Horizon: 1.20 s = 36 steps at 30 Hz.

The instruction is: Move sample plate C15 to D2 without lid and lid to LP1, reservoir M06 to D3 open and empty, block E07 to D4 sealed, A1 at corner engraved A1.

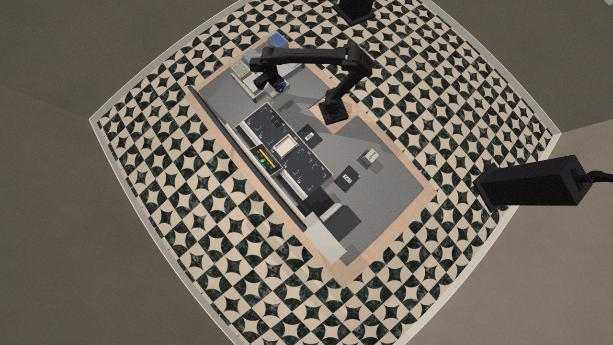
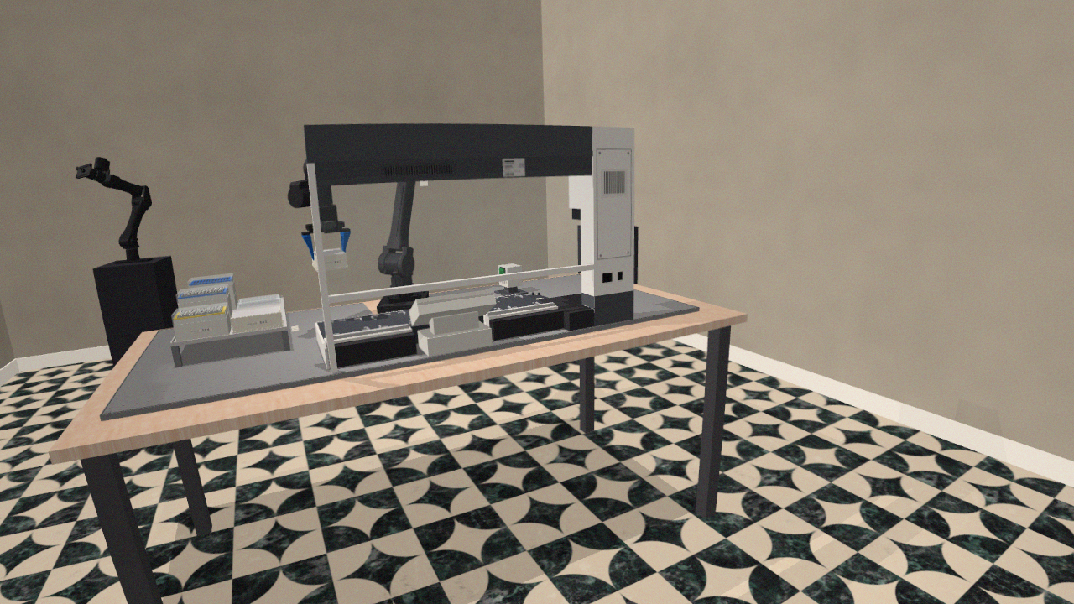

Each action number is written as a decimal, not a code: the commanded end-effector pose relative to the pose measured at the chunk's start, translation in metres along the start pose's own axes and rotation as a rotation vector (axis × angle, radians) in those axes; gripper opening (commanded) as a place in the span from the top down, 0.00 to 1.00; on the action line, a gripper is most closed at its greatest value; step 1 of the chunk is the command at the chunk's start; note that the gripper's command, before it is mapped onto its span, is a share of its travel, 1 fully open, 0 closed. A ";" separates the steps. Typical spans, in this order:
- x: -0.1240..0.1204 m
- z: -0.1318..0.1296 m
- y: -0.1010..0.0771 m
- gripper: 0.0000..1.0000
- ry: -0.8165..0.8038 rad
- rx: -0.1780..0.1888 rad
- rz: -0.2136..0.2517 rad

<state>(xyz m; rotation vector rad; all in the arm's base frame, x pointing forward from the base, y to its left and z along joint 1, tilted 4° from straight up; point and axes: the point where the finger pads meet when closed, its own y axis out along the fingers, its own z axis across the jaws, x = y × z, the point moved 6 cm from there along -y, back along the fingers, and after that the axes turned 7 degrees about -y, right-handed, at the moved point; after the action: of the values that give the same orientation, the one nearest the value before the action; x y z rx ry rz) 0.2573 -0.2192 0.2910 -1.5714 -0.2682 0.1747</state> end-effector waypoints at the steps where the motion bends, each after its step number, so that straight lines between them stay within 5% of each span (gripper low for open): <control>1: 0.013 -0.001 -0.040 1.00 0.015 -0.092 -0.059; 2: 0.006 0.014 -0.016 1.00 0.017 -0.040 -0.023; 3: 0.005 0.020 -0.016 1.00 0.017 -0.034 -0.019; 17: 0.012 0.078 -0.013 1.00 0.017 -0.031 -0.020; 18: 0.022 0.075 -0.037 1.00 0.016 -0.077 -0.067; 20: 0.014 0.093 -0.013 1.00 0.017 -0.030 -0.020; 29: 0.019 0.137 -0.011 1.00 0.018 -0.028 -0.020; 32: 0.027 0.133 -0.027 1.00 0.017 -0.054 -0.061; 36: 0.028 0.125 -0.020 1.00 0.040 -0.043 -0.042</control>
<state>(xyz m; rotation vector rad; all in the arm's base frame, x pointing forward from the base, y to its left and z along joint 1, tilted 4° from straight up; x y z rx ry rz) 0.2394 -0.0829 0.2940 -1.5866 -0.2791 0.1661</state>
